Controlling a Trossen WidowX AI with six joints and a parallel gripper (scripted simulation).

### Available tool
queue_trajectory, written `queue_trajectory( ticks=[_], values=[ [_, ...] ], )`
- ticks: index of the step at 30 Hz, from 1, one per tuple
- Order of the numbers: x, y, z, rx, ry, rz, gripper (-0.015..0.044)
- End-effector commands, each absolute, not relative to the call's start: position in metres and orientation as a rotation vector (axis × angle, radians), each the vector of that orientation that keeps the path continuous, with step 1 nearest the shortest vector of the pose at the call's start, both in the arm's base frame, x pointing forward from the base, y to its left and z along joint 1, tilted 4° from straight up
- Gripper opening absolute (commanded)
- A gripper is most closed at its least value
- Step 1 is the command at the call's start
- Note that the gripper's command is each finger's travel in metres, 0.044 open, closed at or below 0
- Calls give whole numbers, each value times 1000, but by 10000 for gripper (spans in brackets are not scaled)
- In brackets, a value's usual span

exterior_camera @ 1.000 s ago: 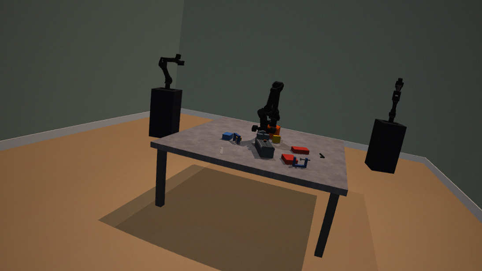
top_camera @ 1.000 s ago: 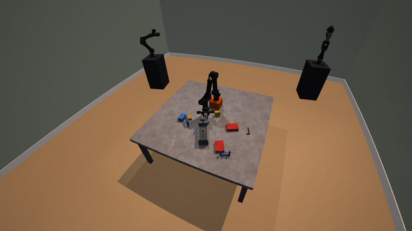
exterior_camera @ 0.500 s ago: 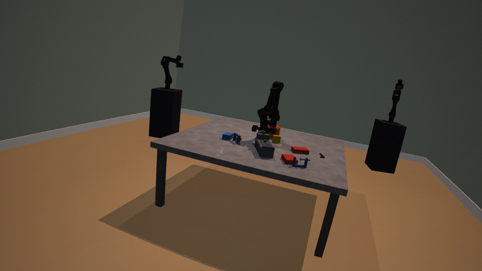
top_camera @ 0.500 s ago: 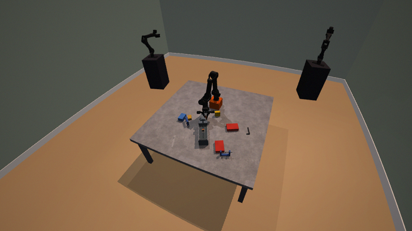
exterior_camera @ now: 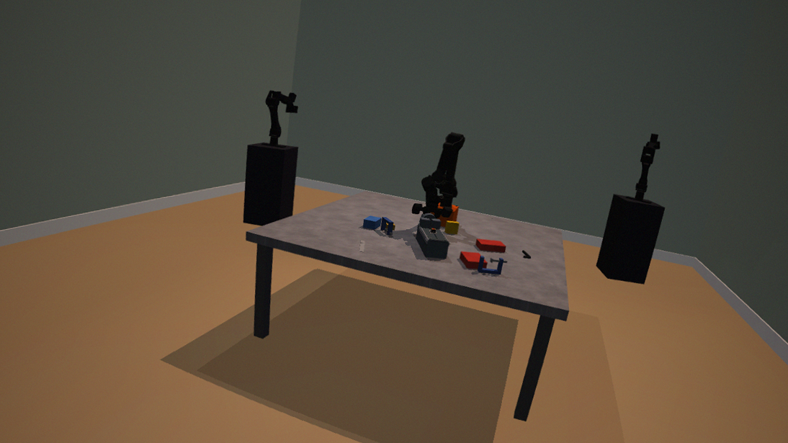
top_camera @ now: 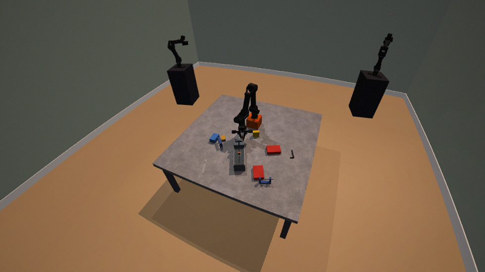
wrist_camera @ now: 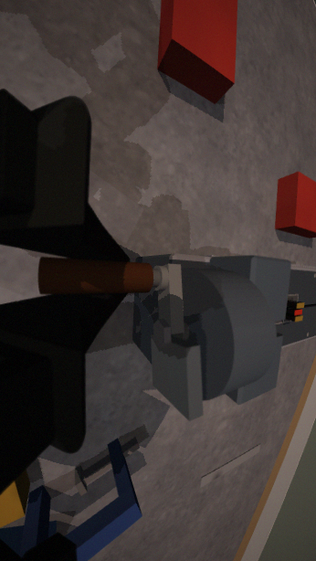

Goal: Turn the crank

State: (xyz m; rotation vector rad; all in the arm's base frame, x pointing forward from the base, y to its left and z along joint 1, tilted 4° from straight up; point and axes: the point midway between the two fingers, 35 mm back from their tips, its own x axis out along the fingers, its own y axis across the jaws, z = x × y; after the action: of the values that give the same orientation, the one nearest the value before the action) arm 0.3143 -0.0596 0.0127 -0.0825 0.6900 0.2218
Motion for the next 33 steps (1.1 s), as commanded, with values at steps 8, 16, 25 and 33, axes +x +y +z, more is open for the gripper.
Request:
queue_trajectory(
  ticks=[8, 16, 25, 33],
  values=[
    [313, -59, 21, -78, 687, 222, 0],
    [313, -60, 26, -78, 687, 222, 0],
    [313, -62, 31, -78, 686, 222, 0],
    [313, -64, 36, -78, 686, 222, 0]
  ],
)
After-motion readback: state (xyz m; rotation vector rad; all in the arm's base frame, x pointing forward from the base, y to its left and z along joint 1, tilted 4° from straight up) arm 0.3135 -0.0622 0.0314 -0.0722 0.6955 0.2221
